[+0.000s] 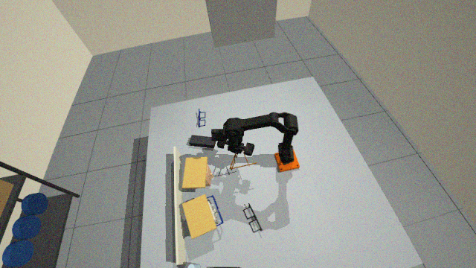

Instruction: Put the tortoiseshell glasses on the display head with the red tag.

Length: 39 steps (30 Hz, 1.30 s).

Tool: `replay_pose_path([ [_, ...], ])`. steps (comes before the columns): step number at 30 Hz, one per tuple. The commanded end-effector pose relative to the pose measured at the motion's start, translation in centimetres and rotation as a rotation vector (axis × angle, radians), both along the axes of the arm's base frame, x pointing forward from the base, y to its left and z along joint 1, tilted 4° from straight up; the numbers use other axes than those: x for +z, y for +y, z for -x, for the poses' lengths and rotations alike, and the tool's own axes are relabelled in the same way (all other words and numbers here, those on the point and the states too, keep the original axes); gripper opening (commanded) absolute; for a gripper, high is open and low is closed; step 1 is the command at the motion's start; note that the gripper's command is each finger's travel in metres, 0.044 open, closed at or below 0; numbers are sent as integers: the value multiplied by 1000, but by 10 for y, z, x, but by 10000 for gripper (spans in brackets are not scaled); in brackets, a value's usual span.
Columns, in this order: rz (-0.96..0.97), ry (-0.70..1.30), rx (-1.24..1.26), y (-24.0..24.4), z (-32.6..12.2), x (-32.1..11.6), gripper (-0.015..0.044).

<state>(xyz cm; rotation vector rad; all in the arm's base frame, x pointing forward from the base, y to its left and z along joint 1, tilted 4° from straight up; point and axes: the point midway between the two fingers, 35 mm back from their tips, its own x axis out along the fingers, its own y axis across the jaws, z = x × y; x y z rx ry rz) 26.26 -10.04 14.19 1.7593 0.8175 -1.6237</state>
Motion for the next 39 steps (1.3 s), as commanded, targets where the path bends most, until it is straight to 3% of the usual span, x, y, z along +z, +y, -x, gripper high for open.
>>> replay_pose_path([
  [1, -1, -6, -27, -12, -4, 4, 0],
  [18, -4, 5, -258, -124, -3, 7, 0],
  [39, -13, 14, -511, -248, 53, -7, 0],
])
